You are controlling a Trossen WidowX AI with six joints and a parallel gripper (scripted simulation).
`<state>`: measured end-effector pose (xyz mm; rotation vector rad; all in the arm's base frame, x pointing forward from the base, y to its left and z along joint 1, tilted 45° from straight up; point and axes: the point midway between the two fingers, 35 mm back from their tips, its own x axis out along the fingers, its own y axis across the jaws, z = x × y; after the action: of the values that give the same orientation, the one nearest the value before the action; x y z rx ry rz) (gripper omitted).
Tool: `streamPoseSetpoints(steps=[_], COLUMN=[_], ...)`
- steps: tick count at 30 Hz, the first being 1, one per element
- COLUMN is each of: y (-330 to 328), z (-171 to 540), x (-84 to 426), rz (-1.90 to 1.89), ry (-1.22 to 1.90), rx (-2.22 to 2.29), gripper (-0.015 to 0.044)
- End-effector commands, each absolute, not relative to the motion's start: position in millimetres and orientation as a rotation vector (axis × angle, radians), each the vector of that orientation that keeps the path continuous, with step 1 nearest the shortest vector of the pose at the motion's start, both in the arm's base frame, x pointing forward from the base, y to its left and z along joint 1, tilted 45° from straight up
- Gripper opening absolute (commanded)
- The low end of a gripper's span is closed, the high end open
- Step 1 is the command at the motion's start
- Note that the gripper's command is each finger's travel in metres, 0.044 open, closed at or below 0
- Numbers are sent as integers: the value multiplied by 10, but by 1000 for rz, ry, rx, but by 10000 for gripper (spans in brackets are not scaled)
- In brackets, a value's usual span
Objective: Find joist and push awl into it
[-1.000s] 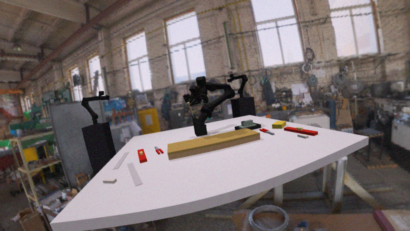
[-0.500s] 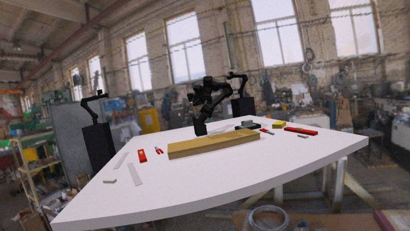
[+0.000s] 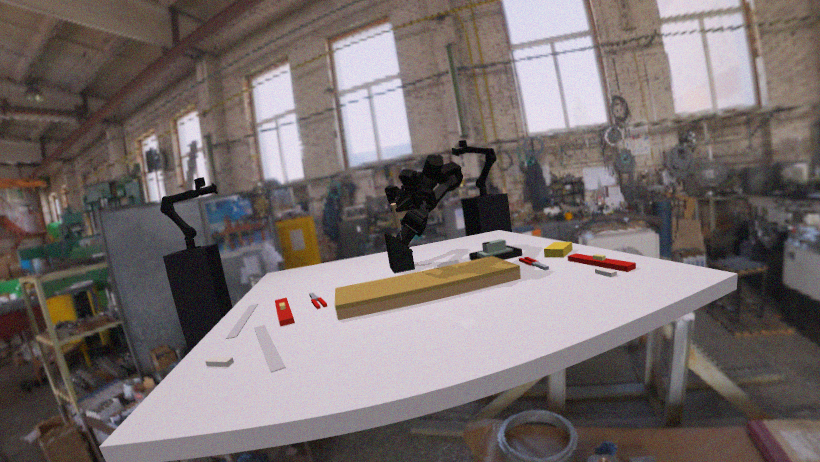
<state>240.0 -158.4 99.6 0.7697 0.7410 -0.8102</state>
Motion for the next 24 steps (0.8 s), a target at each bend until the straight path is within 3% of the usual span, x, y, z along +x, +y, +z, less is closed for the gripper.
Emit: streamPoseSetpoints(steps=[1,24], y=[-1519,-907], z=[1075,1463], x=[2539,3089], rz=[-833,-858], ry=[710,521], rx=[761,763], gripper=[0,0])
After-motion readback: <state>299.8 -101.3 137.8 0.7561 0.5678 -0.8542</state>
